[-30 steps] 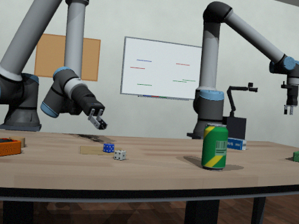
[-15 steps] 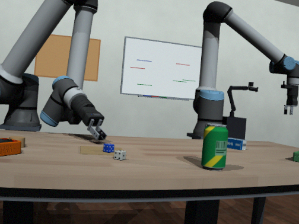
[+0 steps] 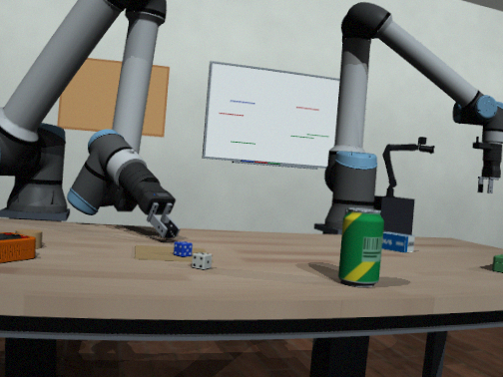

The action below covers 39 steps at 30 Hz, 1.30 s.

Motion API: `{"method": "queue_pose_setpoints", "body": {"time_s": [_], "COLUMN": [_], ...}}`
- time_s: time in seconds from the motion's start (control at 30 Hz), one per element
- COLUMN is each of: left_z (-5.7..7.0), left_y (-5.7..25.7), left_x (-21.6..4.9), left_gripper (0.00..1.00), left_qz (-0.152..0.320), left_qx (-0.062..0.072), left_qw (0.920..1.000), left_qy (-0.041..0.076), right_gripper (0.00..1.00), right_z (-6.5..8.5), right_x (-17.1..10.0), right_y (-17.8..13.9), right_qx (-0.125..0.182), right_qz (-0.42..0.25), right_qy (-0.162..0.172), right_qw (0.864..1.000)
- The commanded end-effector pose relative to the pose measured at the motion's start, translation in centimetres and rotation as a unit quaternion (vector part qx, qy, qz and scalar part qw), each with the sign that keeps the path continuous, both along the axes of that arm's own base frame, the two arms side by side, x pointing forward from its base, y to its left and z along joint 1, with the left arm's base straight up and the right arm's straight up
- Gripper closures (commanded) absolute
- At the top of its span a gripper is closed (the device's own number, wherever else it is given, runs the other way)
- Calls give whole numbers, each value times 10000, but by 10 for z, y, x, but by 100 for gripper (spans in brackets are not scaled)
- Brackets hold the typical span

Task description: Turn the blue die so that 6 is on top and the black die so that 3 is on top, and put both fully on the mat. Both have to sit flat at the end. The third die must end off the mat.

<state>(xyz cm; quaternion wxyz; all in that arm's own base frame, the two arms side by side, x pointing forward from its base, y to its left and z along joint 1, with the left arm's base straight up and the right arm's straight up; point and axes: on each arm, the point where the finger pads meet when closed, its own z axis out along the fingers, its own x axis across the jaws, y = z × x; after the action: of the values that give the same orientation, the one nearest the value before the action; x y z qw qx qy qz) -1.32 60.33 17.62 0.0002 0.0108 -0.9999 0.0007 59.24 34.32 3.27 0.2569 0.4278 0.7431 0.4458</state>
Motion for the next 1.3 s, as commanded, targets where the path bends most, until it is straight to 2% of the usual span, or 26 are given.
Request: {"method": "queue_pose_setpoints", "body": {"time_s": [0.0, 0.53, 1.27], "left_z": [1, 1, 1], "left_y": [1, 1, 1], "left_x": [0, 0, 0], "left_gripper": [0, 0, 0], "left_qz": [0, 0, 0], "left_qx": [8, 8, 8], "left_qw": [10000, 10000, 10000], "left_qy": [-2, -2, -2], "right_gripper": [51, 51, 51], "right_z": [1, -2, -12], "right_x": [0, 0, 0], "right_y": [0, 0, 0], "right_qx": [4, 4, 4], "right_qz": [-1, -1, -1], "right_qy": [-4, -4, -4], "right_qw": [10000, 10000, 10000]}}
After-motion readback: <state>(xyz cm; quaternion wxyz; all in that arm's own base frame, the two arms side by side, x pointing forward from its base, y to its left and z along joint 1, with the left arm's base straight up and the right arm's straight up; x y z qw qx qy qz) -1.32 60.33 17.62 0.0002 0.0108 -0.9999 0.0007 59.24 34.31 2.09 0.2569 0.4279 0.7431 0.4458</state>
